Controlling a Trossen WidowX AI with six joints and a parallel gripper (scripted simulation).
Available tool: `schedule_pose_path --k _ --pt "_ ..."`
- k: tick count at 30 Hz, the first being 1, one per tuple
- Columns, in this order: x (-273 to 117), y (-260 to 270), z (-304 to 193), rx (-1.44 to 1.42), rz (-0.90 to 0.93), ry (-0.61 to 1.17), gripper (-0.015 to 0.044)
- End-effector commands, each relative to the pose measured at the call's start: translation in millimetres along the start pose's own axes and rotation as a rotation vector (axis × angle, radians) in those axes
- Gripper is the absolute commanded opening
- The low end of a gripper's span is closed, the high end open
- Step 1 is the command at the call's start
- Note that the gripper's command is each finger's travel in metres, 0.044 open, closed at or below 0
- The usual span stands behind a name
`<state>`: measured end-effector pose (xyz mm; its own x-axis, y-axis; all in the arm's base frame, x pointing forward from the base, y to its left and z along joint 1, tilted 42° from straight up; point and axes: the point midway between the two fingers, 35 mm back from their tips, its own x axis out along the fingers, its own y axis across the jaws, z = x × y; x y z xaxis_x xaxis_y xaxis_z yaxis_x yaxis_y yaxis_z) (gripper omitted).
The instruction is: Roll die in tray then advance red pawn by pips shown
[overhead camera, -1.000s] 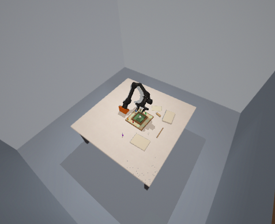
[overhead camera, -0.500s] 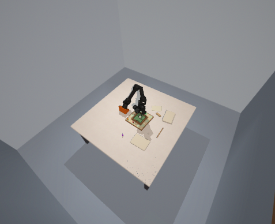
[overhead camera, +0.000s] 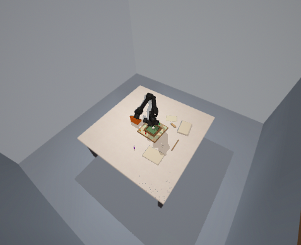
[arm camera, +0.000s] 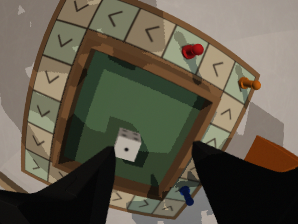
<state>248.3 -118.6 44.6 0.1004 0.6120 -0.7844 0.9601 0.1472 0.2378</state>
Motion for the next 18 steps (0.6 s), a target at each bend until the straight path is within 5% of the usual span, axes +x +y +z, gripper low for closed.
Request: schedule_pose_path --k 1,8,18 --pt "7 -17 25 -0.471 0.014 0.006 0.0200" --pt "18 -38 50 -1.067 0.042 0.004 0.0200" --pt "28 -57 68 -1.563 0.069 -0.011 0.0200"
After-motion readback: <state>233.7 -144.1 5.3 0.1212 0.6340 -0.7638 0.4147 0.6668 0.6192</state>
